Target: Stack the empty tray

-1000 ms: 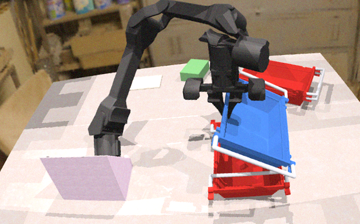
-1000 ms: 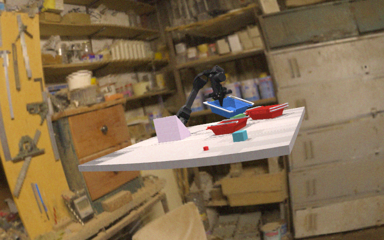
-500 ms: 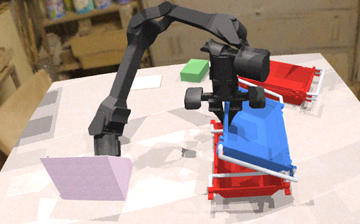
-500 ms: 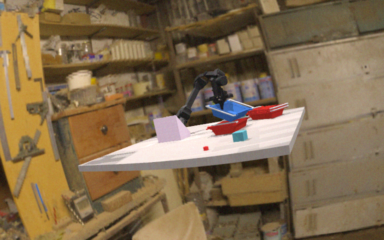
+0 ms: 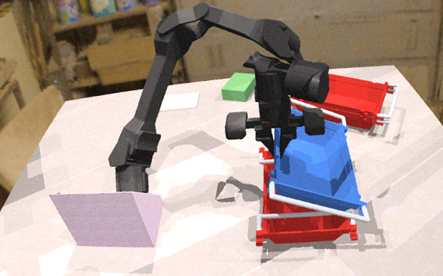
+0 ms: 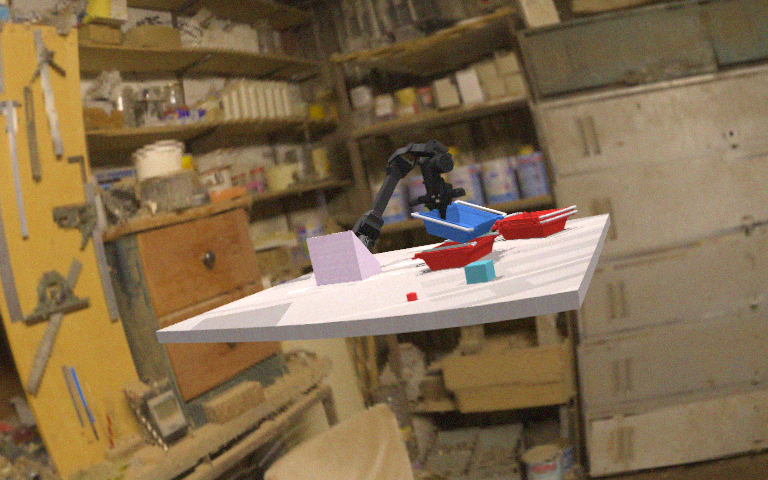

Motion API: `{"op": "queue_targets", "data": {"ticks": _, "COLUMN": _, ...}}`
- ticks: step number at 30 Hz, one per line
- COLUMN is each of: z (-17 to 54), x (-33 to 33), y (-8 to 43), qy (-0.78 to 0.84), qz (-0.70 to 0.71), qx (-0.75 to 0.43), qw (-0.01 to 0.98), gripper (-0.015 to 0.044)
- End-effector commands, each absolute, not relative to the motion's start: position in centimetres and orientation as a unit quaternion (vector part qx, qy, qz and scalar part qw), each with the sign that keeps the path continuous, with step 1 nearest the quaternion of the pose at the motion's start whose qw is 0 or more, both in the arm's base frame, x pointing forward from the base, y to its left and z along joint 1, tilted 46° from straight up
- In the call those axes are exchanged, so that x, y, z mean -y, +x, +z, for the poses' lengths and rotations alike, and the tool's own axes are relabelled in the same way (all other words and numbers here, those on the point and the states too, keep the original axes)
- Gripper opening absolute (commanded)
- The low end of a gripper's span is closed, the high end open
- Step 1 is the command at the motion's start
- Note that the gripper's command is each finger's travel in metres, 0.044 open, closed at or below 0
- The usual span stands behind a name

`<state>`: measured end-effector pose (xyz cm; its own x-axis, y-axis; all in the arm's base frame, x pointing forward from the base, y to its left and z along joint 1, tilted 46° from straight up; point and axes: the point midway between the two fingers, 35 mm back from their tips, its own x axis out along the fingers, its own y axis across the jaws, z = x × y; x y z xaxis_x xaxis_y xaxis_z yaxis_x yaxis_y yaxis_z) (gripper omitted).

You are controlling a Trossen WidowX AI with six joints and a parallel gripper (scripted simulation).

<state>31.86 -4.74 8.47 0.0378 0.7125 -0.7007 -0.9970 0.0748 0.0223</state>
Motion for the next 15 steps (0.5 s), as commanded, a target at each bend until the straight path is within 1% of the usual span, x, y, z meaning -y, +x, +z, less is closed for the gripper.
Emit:
{"op": "queue_targets", "data": {"ticks": 1, "z": 8.01, "x": 4.37, "y": 31.33, "qy": -0.254, "qz": 0.638, "qx": -0.283, "qw": 0.670, "gripper": 0.0000}}
{"op": "queue_targets", "data": {"ticks": 15, "z": 7.32, "x": 3.98, "y": 30.87, "qy": -0.254, "qz": 0.638, "qx": -0.282, "qw": 0.670, "gripper": 0.0000}}
